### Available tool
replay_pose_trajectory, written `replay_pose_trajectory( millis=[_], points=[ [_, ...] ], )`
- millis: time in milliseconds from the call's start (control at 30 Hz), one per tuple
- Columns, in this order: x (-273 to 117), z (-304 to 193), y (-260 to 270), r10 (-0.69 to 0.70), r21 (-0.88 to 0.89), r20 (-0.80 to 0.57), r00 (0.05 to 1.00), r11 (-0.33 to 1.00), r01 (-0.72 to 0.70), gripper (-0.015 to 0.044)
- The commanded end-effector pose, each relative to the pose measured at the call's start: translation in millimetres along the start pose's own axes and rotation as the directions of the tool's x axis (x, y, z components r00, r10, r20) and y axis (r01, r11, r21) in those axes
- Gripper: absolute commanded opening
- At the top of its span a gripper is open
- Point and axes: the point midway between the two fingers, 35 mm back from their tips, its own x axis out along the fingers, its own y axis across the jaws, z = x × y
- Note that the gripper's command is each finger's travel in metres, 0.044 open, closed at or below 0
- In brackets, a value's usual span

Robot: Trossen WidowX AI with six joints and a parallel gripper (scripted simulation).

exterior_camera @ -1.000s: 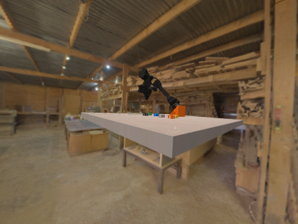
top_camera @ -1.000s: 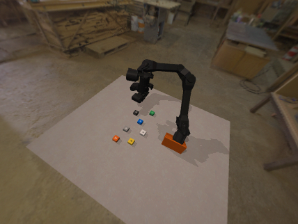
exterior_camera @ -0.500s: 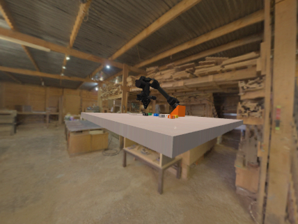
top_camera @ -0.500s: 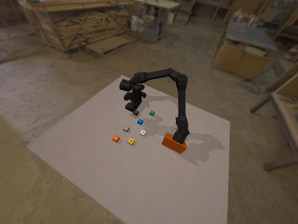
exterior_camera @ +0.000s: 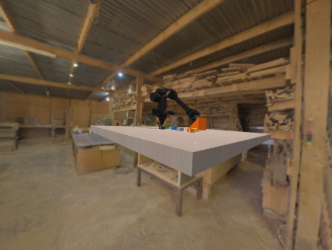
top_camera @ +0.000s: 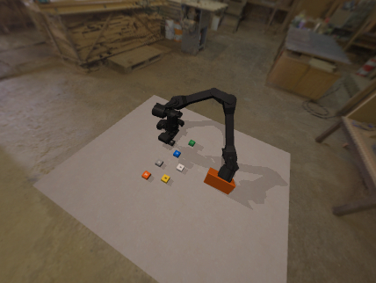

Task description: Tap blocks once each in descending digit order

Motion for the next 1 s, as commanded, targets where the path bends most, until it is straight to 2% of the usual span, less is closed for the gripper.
replay_pose_trajectory(
  millis=[0,367,500,600,733,967],
  points=[
    [6.8,-0.6,-1.3,-0.004,-0.001,-0.001,1.0,1.0,0.004,0.002],
    [15.4,-0.9,-1.6,-0.005,-0.001,-0.001,1.0,1.0,0.005,0.002],
    [-12.4,-0.7,-1.1,-0.003,-0.001,-0.001,1.0,1.0,0.003,0.002],
    [-14.5,-0.8,-1.2,-0.004,-0.001,-0.001,1.0,1.0,0.004,0.002],
    [-23.1,-1.1,26.0,0.011,0.0,0.004,1.0,1.0,-0.011,0.0125],
    [-60.9,-23.8,143.4,0.051,-0.004,0.01,0.999,0.999,-0.051,0.0309]
  ],
)
